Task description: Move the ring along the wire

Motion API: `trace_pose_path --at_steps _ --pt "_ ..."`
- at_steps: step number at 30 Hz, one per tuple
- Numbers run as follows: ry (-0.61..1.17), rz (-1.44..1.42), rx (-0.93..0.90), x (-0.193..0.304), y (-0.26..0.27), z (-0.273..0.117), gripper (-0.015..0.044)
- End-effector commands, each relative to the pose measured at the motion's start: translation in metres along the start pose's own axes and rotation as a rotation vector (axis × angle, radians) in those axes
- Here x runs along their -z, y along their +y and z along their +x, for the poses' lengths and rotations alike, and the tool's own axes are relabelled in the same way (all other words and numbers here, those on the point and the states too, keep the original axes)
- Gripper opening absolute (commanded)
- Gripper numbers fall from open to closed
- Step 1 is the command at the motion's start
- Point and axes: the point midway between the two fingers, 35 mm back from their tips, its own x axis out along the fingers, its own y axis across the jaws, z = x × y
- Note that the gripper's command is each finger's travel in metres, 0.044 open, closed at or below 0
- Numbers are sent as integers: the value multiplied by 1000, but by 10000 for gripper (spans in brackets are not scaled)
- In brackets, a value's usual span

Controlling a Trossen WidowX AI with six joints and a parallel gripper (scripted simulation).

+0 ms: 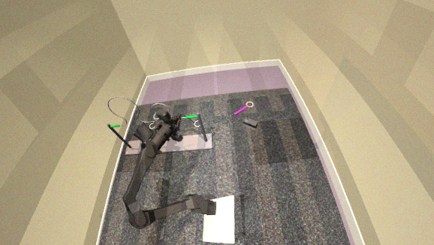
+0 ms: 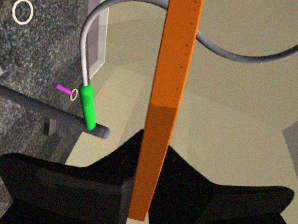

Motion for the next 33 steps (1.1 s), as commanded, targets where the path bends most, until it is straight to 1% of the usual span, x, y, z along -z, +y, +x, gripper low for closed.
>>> trace_pose_path --at_steps 1,17,33 --pt "3 -35 35 -2 -12 -2 -150" --pt "13 -109 77 -5 -34 -7 -150" --pt "-6 34 -5 -6 -28 -7 -150"
